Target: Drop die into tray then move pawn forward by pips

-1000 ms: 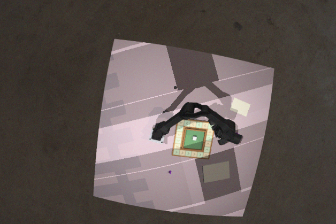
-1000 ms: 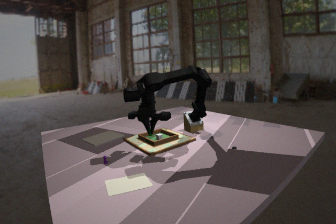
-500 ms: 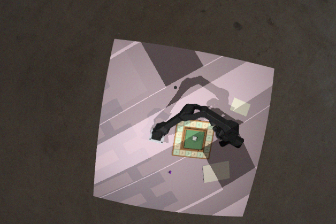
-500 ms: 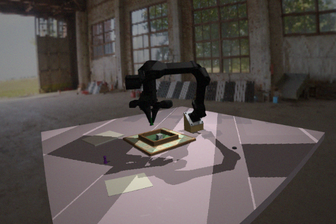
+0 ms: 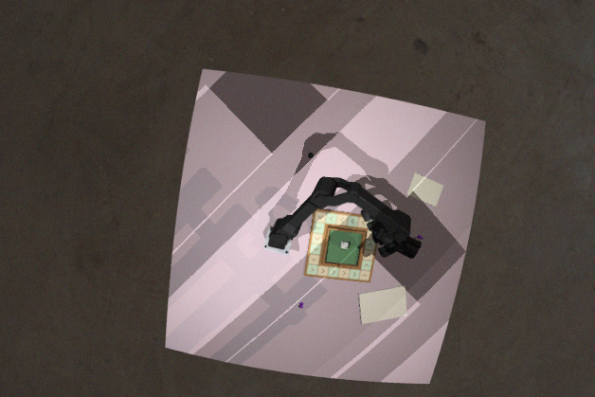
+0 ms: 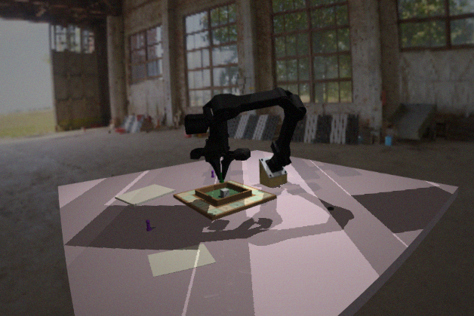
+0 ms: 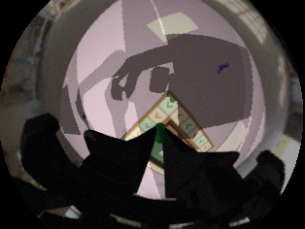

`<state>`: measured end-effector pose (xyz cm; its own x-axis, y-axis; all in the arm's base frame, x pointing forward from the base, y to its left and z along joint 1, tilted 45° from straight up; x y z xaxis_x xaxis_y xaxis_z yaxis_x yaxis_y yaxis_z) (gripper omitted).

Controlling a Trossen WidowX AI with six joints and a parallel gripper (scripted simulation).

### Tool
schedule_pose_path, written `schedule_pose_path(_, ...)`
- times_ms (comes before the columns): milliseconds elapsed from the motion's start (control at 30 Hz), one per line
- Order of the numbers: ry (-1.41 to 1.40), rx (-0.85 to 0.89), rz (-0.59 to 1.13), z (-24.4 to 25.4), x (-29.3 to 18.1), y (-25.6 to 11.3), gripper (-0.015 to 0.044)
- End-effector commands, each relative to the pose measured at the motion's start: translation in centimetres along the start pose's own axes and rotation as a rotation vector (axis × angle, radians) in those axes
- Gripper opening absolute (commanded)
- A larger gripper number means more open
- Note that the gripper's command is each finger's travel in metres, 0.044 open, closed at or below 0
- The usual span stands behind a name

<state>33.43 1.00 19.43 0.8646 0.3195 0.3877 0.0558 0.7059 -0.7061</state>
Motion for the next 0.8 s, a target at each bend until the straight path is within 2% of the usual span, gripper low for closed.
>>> schedule_pose_path(0, 0.004, -0.001, -0.003, 0.4, -0.7, 0.6, 0.0000)
schedule_pose_path(767, 0.005, 0.003, -0.003, 2.0, -5.5, 4.8, 0.0000)
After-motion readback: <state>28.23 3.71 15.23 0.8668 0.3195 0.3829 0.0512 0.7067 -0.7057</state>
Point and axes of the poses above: the point midway between the two fingers, 35 mm back from their tips, its own y axis out along the fingers, its own z axis across the jaws, x = y × z, the point moved 4 cm from there along -y, back along the fingers, and after that the axes turned 11 degrees about y, right-handed, at the moved point
